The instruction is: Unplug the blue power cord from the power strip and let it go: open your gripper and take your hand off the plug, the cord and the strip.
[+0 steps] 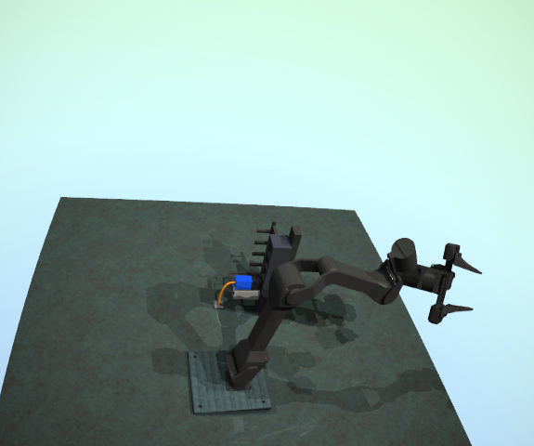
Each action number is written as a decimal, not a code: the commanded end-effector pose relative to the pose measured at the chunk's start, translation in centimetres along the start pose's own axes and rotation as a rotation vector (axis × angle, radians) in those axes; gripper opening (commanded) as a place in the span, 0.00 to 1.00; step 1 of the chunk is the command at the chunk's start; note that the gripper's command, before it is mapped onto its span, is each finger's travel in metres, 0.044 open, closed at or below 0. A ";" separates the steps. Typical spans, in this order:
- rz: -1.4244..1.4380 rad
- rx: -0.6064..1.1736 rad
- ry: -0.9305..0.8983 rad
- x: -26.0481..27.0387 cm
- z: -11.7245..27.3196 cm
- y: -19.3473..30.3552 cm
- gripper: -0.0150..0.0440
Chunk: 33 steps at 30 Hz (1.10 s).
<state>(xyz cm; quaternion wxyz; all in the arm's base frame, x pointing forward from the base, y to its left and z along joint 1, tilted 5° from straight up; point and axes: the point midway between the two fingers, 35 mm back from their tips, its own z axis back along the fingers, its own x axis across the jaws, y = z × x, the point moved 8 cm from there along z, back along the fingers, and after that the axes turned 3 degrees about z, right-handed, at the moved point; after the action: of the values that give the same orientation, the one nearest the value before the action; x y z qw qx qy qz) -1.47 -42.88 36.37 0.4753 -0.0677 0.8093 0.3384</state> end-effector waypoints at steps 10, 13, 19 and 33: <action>-0.127 -0.237 0.108 -4.5 4.9 -1.9 0.53; -0.184 -0.348 0.148 -6.4 7.3 -2.4 0.53; -0.294 -0.580 0.210 -9.7 12.5 -2.8 0.53; -0.492 -1.105 0.258 -14.5 24.2 -0.8 0.53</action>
<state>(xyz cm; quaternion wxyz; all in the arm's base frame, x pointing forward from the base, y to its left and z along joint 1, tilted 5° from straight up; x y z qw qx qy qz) 22.47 -34.10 39.12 0.3453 -0.4863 0.5724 0.5627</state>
